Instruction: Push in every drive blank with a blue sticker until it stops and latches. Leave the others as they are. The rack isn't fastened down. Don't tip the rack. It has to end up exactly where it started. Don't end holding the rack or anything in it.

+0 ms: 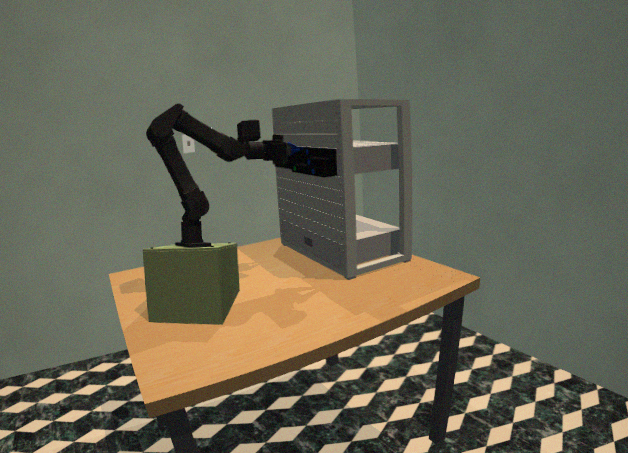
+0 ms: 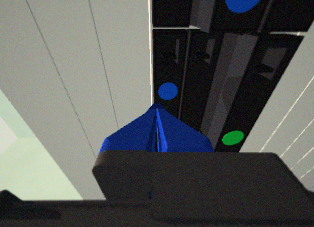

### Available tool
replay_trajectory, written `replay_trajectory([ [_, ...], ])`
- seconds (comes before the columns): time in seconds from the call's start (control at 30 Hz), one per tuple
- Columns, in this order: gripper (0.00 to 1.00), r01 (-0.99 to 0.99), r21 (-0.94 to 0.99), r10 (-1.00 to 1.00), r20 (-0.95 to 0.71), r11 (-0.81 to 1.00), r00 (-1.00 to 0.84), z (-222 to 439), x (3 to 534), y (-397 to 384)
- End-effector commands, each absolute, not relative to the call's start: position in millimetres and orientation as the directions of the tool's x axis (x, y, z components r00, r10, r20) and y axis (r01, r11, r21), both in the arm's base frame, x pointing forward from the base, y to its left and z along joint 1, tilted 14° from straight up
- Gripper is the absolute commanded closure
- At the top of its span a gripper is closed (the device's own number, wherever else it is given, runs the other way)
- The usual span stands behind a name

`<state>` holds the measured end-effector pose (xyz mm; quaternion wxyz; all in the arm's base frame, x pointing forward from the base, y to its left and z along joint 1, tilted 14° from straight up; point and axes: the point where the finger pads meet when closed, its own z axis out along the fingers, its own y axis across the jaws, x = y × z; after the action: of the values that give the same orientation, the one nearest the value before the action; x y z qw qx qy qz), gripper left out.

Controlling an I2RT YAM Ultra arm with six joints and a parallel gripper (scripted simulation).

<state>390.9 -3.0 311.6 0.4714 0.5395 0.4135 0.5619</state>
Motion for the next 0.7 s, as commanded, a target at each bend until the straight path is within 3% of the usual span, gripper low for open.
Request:
replay_trajectory([
  [0.0, 1.00, -0.131, 0.971, 0.979, 0.203, -0.201, 0.003, 327.9, 376.4, 1.1],
  [0.67, 1.00, -0.122, 0.972, 0.979, 0.204, -0.200, 0.018, 314.9, 301.3, 2.5],
])
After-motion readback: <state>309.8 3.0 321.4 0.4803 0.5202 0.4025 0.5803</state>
